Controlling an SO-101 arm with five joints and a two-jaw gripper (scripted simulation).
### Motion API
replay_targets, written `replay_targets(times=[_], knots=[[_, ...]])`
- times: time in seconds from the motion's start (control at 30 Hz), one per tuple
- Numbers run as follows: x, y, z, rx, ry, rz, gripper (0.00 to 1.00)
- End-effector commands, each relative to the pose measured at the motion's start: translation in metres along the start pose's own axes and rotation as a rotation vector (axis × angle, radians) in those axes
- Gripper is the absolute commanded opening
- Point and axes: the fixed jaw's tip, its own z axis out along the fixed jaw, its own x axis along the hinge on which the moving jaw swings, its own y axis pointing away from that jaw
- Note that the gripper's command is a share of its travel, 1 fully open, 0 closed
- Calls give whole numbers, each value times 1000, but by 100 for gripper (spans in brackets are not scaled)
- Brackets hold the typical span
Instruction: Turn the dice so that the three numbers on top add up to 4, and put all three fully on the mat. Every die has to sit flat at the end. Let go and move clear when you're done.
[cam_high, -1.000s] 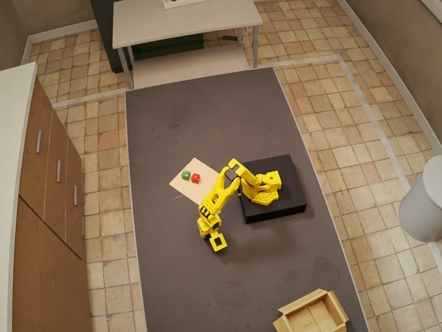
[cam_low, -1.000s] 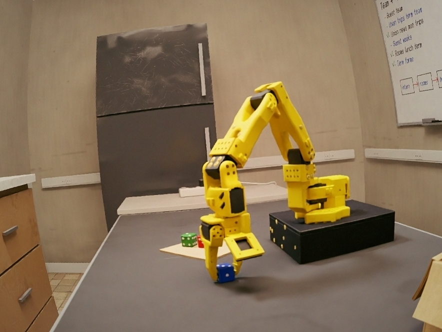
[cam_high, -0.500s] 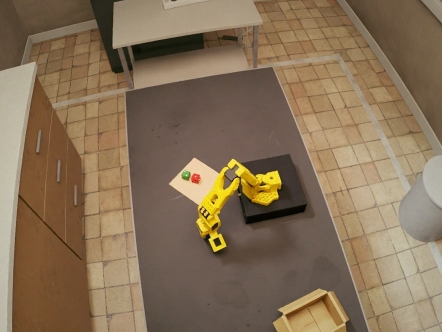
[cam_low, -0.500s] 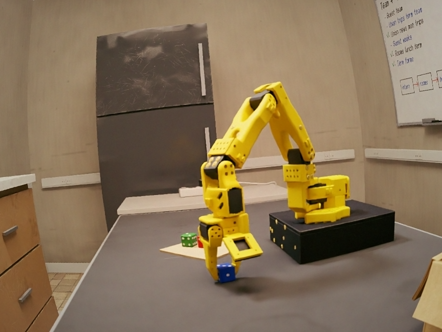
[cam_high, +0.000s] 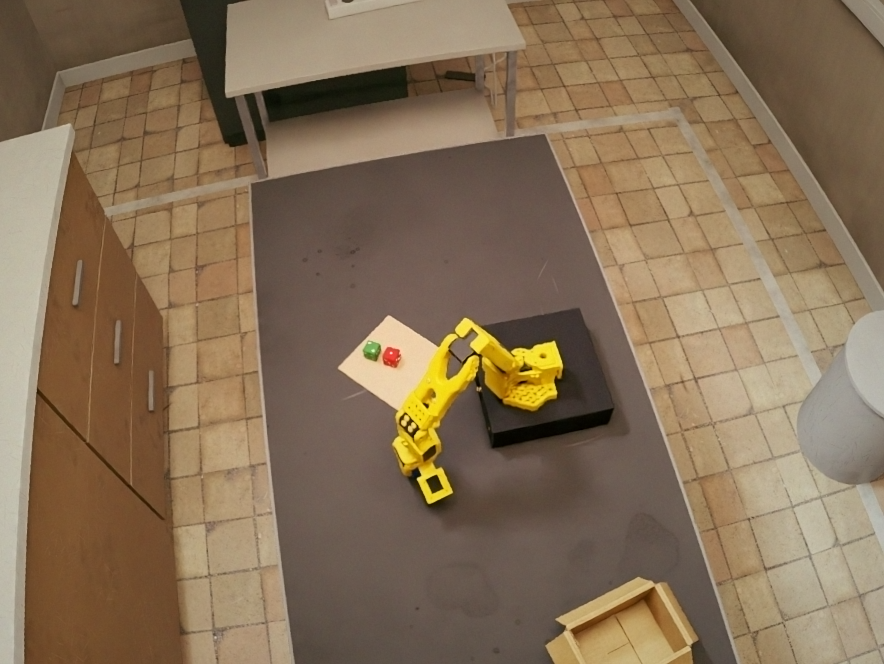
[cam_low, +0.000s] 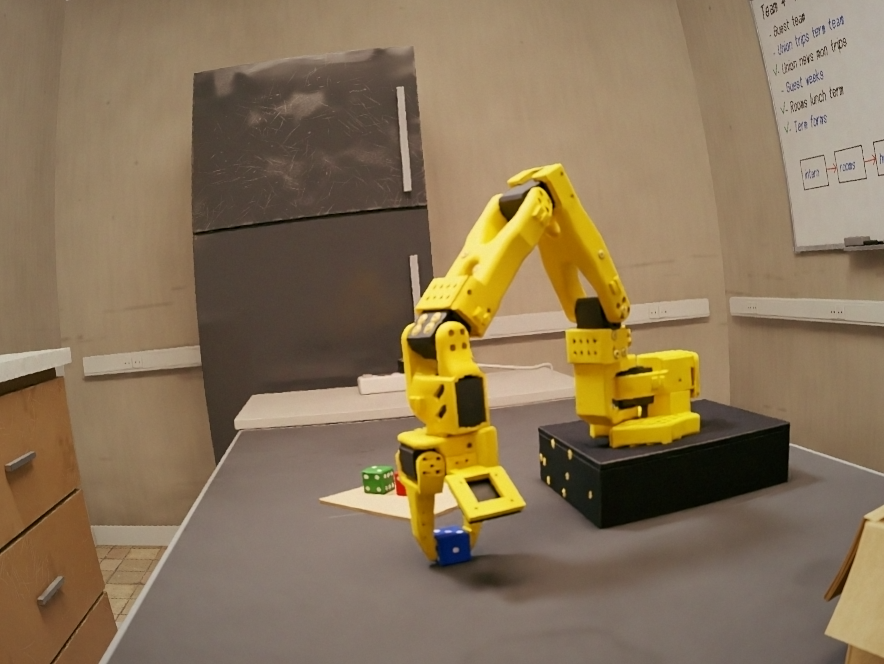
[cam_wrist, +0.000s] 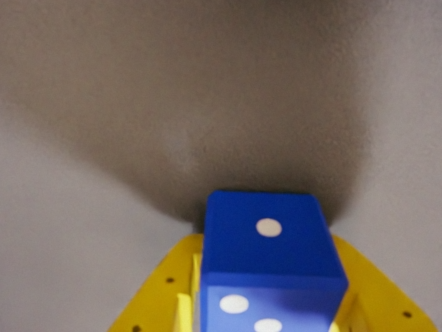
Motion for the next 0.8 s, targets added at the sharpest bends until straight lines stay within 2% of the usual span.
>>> replay_targets(times=[0.0,0.33,0.77], knots=[[1,1,2,-13,2,-4,0],[1,1,-1,-13,2,-4,0],[0,1,-29,-13,2,-4,0]])
